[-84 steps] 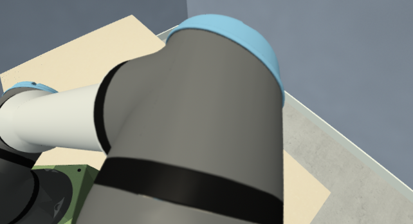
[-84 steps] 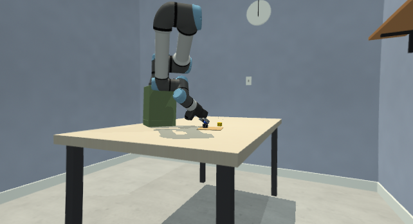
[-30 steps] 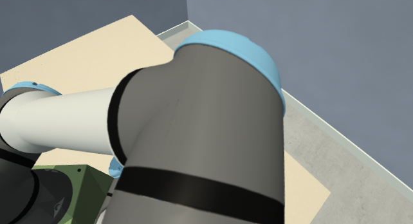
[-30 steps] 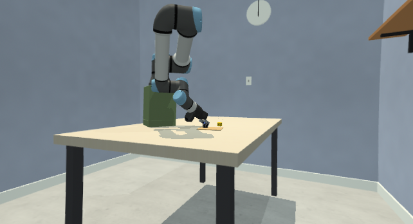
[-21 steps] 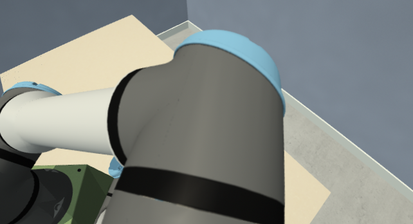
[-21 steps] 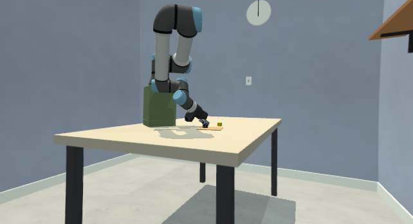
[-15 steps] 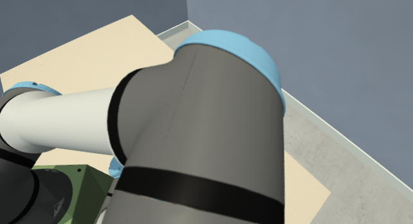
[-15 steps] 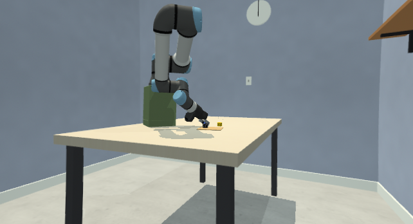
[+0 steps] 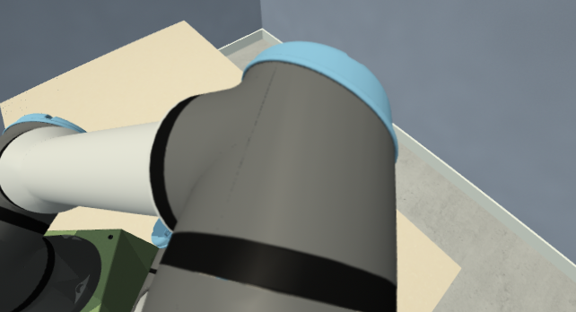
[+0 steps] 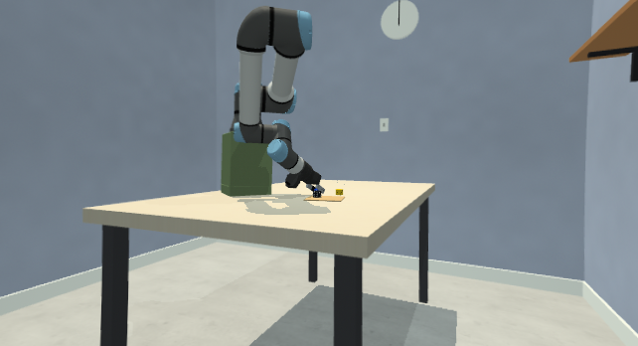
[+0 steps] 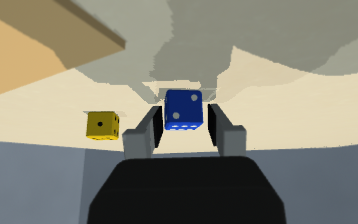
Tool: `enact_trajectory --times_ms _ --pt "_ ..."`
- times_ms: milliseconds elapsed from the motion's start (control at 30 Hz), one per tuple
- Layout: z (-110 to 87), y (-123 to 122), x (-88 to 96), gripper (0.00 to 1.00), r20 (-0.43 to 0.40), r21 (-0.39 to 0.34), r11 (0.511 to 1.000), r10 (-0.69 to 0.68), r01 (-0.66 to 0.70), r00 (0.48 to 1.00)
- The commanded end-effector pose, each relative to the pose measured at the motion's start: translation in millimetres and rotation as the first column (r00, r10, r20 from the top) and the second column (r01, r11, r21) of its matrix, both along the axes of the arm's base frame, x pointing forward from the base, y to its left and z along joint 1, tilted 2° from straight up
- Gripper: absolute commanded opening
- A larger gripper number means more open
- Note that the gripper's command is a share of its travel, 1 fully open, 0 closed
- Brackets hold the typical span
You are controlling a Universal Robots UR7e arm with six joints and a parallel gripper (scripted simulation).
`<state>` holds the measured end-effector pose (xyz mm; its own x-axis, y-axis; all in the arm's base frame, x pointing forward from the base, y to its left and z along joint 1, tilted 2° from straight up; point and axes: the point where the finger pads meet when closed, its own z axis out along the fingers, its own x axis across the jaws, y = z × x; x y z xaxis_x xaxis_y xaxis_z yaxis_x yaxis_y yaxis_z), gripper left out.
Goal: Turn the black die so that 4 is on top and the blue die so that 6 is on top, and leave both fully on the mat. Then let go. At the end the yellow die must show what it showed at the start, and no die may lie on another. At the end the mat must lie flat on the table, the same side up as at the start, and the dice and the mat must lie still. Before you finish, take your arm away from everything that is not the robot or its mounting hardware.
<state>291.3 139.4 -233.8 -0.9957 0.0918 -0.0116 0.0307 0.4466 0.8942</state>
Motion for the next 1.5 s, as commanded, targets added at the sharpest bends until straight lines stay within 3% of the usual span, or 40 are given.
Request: enact_trajectory --times_ms 0,1267,1467 --pt "0.2 -0.1 0.2 0.79 0.001 0.000 1.000 0.000 0.000 1.000" --pt "0.3 -0.3 0.2 0.79 0.001 0.000 1.000 0.000 0.000 1.000" --pt "4.8 -9.2 -0.7 0.79 0.001 0.000 1.000 0.000 0.000 1.000"
